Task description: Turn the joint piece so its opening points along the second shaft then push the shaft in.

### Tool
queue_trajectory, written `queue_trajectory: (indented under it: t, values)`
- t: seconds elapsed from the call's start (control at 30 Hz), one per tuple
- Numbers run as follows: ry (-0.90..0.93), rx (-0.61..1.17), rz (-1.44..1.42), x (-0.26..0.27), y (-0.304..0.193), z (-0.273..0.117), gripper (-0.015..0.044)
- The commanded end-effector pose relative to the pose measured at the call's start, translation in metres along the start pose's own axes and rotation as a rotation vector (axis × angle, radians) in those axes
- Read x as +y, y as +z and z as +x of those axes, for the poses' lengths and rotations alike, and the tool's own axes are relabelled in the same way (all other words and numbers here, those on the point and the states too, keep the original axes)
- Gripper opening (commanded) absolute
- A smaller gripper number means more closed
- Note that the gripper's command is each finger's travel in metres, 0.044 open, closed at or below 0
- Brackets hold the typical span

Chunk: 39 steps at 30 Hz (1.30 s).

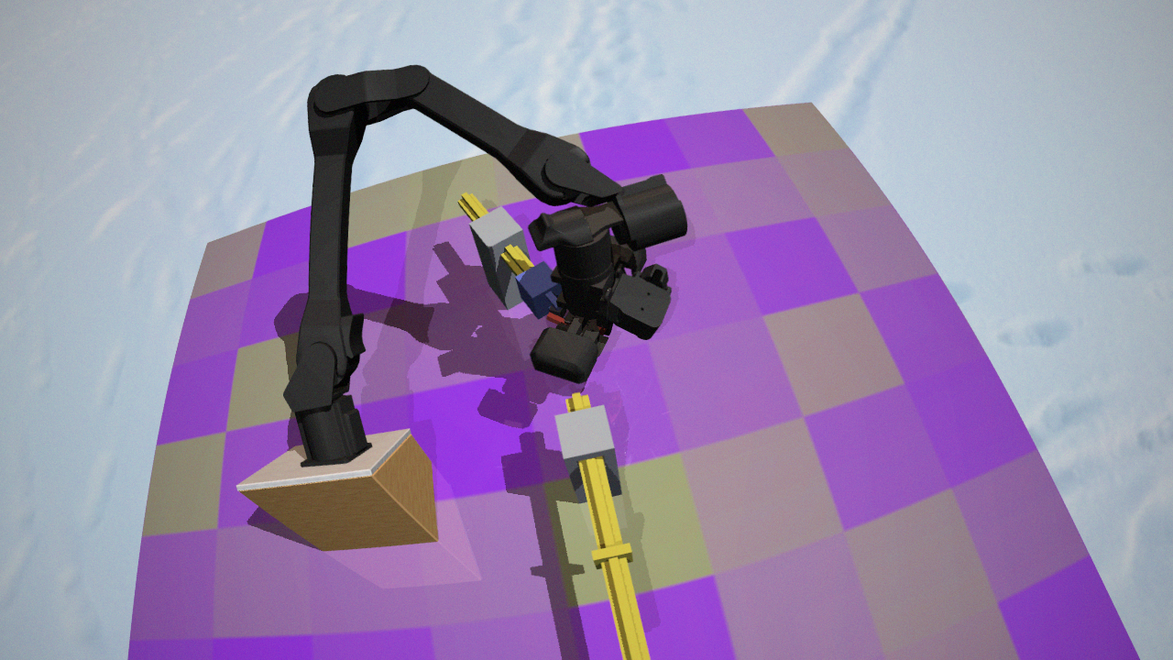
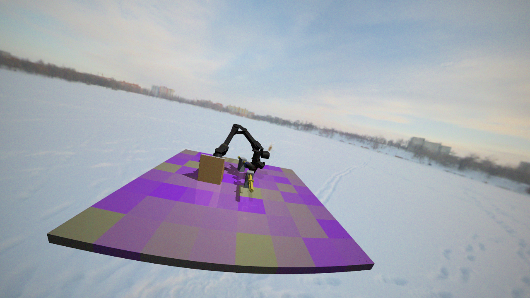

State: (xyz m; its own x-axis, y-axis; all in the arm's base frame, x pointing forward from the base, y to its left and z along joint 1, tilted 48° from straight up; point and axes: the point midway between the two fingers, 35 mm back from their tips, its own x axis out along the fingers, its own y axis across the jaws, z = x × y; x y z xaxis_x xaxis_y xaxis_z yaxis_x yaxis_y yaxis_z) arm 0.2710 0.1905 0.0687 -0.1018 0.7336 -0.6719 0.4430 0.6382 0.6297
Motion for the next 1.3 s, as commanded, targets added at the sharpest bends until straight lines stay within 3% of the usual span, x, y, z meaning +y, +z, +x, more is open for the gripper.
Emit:
queue_trajectory:
  t: [0.0,0.13,1.27]
  values:
    - [0.000,0.000,0.000,0.000,0.000,0.000,0.0094]
    - [0.000,0.000,0.000,0.000,0.000,0.000,0.0000]
    - [-0.035,-0.123,0.479,-0.022,-0.004,-0.006,0.0000]
